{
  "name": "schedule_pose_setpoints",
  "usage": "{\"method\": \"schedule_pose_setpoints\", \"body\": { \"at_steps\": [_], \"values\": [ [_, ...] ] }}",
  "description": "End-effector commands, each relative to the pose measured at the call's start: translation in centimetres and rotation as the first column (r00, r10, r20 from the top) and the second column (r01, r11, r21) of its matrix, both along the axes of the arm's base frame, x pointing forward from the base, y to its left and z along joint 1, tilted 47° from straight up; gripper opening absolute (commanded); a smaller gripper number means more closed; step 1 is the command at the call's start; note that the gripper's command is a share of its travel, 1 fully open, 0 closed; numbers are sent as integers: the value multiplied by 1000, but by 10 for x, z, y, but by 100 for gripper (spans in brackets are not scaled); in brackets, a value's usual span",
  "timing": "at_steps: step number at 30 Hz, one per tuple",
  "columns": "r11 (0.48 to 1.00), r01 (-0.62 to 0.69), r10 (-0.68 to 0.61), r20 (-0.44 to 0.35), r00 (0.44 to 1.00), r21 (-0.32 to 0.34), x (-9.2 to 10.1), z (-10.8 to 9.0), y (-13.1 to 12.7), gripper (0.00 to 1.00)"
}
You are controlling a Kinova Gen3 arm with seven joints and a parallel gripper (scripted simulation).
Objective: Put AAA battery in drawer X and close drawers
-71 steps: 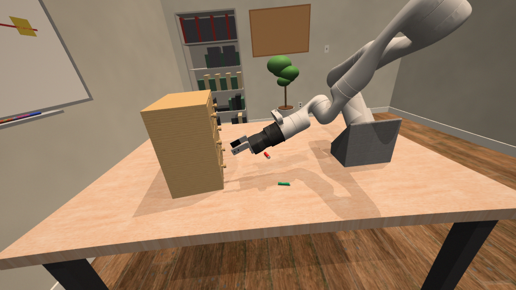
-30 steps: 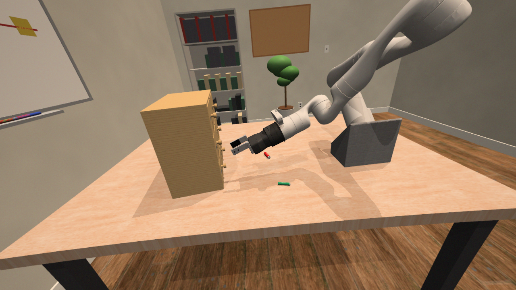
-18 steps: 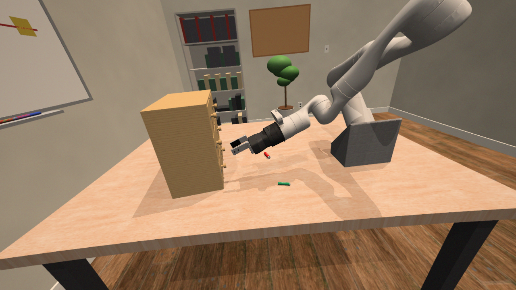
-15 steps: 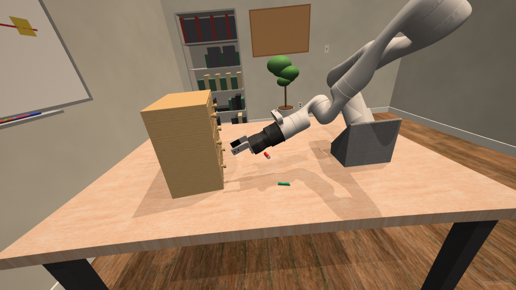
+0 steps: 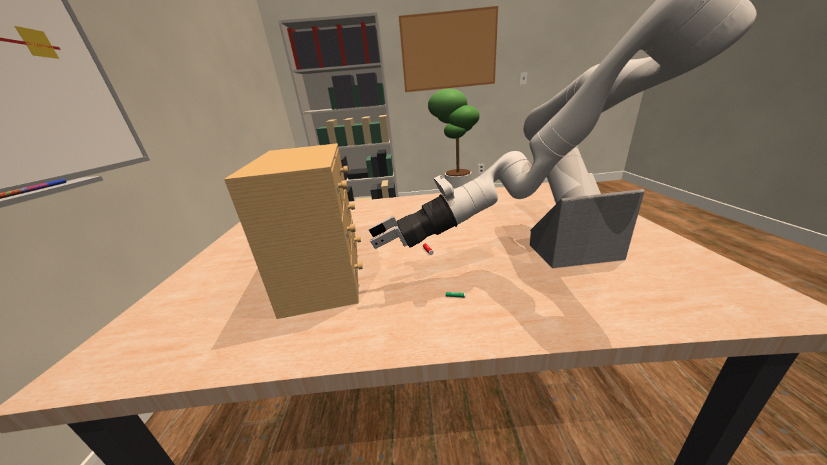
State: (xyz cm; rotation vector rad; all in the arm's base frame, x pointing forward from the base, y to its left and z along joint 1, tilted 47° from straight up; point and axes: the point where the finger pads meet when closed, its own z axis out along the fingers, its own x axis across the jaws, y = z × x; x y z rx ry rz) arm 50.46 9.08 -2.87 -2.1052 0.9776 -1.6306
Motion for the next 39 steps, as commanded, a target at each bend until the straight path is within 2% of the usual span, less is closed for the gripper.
{"method": "schedule_pose_setpoints", "body": {
  "at_steps": [1,25,39],
  "values": [
    [1000,1,-1,0,1000,3,0,1,2,100],
    [999,42,-42,-39,998,-5,-3,4,5,100],
    [995,96,-97,-89,991,-17,-8,9,9,100]
  ]
}}
